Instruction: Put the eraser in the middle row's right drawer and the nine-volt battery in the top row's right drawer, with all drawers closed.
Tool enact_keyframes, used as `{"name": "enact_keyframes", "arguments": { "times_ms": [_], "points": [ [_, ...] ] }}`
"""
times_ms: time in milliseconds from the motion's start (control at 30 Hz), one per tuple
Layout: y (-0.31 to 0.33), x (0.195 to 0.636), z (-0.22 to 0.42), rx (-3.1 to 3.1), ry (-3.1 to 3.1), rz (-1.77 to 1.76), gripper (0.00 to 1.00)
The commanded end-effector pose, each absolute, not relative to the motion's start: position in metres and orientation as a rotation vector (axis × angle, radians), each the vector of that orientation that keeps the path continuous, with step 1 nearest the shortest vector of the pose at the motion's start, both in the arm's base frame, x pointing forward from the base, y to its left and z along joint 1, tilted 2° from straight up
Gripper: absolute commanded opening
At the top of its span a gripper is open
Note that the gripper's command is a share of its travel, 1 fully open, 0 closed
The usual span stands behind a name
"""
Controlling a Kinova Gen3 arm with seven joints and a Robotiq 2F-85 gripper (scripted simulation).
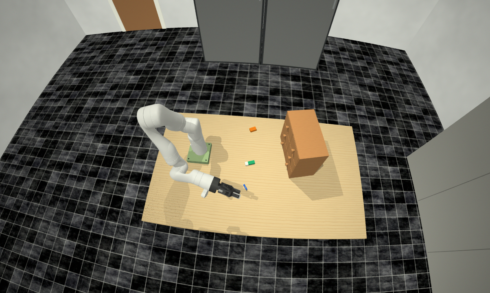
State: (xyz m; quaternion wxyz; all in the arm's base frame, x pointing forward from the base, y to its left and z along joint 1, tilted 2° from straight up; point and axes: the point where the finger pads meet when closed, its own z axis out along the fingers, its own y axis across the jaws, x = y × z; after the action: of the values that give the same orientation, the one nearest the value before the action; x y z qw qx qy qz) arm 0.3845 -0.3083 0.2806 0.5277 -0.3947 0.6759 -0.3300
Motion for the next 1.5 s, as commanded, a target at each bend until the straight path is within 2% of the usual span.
{"name": "enact_keyframes", "arguments": {
  "times_ms": [0,1100,1467],
  "points": [
    [-0.308,0.385,0.281,-0.944,1.614,-0.790,1.00],
    [-0.290,0.396,0.289,-1.010,1.556,-0.760,1.00],
    [-0.225,0.423,0.308,-1.221,1.365,-0.653,1.00]
  ]
}}
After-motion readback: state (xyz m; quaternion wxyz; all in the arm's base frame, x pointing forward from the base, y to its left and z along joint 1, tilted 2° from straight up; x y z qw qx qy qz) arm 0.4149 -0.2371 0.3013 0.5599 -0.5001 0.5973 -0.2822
